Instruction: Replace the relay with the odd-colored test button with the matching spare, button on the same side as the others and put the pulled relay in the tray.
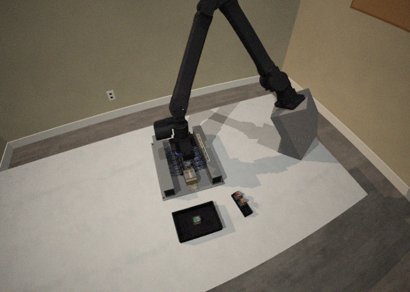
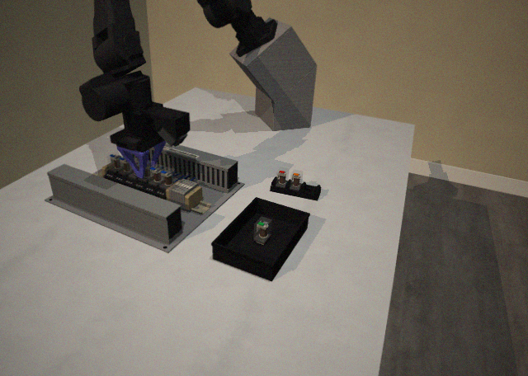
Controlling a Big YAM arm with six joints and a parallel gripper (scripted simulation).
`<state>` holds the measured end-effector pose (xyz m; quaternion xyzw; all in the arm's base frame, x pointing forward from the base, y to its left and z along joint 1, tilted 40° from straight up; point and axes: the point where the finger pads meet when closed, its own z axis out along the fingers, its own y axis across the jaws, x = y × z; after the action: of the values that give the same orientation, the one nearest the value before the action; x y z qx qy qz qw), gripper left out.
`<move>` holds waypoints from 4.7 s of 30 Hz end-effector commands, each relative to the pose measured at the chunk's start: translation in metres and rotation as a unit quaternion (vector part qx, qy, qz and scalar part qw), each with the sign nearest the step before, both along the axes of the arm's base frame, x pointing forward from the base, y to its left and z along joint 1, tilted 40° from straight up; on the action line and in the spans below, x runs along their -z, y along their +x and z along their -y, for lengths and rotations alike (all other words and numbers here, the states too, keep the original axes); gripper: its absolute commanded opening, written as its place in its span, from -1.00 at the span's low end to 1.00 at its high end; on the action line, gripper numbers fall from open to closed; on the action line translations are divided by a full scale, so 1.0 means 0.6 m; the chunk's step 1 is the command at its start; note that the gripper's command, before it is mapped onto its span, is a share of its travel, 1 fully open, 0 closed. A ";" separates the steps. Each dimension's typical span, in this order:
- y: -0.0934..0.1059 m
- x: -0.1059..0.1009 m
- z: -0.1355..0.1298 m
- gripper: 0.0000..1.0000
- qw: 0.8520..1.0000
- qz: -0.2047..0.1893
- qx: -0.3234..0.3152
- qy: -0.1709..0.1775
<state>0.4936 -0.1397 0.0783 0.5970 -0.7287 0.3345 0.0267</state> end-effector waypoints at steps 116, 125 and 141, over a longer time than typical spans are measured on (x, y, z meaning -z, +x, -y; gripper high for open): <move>0.021 -0.031 -0.010 0.17 1.000 0.022 -0.002 -0.001; 0.021 -0.031 -0.010 0.17 1.000 0.022 -0.002 -0.001; 0.018 -0.040 -0.017 0.17 1.000 0.024 -0.002 0.000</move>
<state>0.4936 -0.1400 0.0766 0.5928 -0.7319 0.3350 0.0275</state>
